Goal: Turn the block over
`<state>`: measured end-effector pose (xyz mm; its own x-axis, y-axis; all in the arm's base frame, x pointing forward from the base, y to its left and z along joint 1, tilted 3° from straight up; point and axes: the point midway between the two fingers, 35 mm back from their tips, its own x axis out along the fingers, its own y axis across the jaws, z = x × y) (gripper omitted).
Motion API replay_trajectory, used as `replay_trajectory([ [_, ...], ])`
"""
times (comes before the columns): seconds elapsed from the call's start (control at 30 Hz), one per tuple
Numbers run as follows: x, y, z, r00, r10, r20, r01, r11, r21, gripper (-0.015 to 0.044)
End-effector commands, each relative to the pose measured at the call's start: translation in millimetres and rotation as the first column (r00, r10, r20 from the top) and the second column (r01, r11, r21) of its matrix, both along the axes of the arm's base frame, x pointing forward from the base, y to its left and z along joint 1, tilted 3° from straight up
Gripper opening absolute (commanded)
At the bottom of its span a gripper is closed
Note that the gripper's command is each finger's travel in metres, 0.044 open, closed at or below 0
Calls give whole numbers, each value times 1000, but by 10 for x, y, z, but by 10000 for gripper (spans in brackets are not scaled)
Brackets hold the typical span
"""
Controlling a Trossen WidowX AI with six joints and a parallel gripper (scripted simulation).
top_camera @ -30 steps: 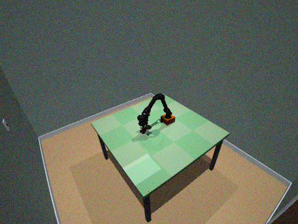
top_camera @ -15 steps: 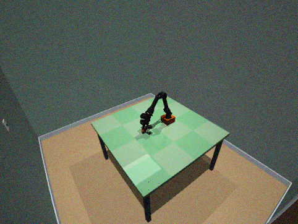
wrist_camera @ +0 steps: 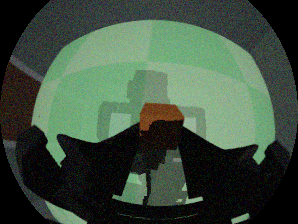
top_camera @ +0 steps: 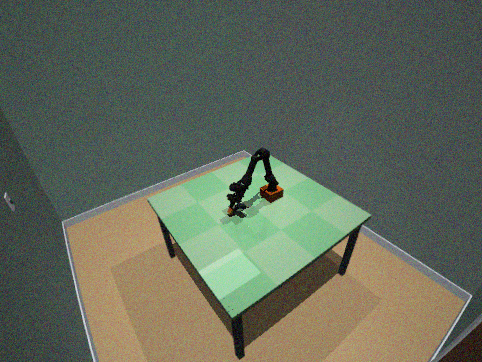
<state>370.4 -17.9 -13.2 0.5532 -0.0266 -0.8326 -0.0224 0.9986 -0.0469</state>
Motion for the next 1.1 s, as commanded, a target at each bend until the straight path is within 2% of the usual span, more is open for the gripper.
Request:
replay_trajectory([
  [0.0,27,3,-66,999,7,48,-7,1000,4,0],
  [0.43,42,-5,-223,972,14,233,-17,1000,8,0],
  [0.87,-79,-4,-202,912,24,409,-29,1000,5,0],
  [1.07,-102,-2,-172,898,26,439,-31,1000,4,0],
])
